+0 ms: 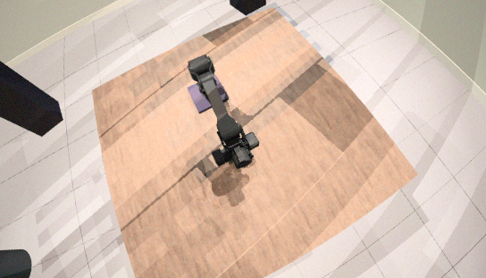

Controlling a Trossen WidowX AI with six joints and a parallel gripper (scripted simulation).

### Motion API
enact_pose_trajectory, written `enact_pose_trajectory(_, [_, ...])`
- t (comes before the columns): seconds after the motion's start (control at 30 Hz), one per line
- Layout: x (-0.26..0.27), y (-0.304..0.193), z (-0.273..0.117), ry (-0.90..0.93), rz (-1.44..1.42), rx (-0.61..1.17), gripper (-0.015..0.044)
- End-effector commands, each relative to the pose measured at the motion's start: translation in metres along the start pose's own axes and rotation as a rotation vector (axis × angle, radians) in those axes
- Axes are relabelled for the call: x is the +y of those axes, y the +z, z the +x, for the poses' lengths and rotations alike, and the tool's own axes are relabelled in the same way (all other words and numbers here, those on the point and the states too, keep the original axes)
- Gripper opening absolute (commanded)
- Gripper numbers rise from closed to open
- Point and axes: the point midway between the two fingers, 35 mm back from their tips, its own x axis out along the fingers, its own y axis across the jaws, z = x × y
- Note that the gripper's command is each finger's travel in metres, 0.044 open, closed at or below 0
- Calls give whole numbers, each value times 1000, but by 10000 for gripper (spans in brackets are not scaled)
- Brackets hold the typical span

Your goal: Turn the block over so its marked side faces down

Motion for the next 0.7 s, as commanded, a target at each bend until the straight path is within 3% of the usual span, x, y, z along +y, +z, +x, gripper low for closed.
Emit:
enact_pose_trajectory(0.0, [1,0,1,4,1,0,177])
enact_pose_trajectory(0.37, [1,0,1,4,1,0,103])
enact_pose_trajectory(0.5, [1,0,-14,4,1,0,0])
enact_pose_trajectory(0.67, [1,0,-30,4,1,0,0])
